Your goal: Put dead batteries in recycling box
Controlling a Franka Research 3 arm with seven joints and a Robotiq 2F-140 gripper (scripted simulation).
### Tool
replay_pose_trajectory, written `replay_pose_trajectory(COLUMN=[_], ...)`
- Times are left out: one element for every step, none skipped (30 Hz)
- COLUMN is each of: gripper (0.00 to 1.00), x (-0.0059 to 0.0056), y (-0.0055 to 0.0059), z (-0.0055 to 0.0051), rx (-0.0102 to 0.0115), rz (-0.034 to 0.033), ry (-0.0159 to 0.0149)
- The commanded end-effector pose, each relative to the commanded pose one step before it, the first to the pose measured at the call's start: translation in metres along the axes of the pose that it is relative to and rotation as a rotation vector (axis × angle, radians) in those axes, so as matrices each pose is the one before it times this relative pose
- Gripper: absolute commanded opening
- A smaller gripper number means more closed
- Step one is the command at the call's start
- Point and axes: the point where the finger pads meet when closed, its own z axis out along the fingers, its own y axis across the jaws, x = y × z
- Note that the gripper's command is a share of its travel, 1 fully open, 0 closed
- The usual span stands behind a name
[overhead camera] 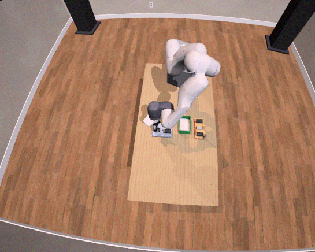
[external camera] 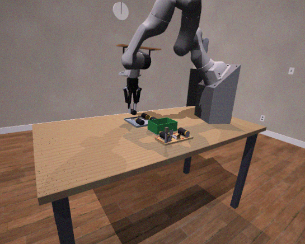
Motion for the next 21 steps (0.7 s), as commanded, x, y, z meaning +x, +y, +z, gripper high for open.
replay_pose_trajectory(gripper=[0.16, 0.16, 0.16, 0.16, 0.16, 0.16, 0.16, 0.16, 0.16, 0.16, 0.16, 0.16, 0.16, 0.16, 0.16, 0.16, 0.16, 0.16, 0.16, 0.16, 0.16], x=[0.00142, 0.0, 0.0, 0.0, 0.0, 0.0, 0.00003, 0.00015, 0.00031, 0.00044, 0.00049, 0.00044, 0.00032, 0.00015, 0.00003, 0.0, 0.0, 0.0, 0.0, 0.0, 0.0], y=[-0.00157, 0.0, 0.0, 0.0, 0.0, 0.0, -0.00002, -0.00011, -0.00023, -0.00033, -0.00036, -0.00033, -0.00023, -0.00011, -0.00002, 0.0, 0.0, 0.0, 0.0, 0.0, 0.0], z=[-0.00046, 0.0, 0.0, 0.0, 0.0, 0.0, 0.0, 0.0, 0.0, 0.0, 0.0, 0.0, 0.0, 0.0, 0.0, 0.0, 0.0, 0.0, 0.0, 0.0, 0.0], rx=[0.00285, 0.0, 0.0, 0.0, 0.0, 0.0, 0.0, 0.0, 0.0, 0.0, 0.0, 0.0, 0.0, 0.0, 0.0, 0.0, 0.0, 0.0, 0.0, 0.0, 0.0], rz=[0.02381, 0.0, 0.0, 0.0, 0.0, 0.0, 0.0, 0.0, 0.0, 0.0, 0.0, 0.0, 0.0, 0.0, 0.0, 0.0, 0.0, 0.0, 0.0, 0.0, 0.0], ry=[0.00439, 0.0, 0.0, 0.0, 0.0, 0.0, 0.0, 0.0, 0.0, 0.0, 0.0, 0.0, 0.0, 0.0, 0.0, 0.0, 0.0, 0.0, 0.0, 0.0, 0.0])
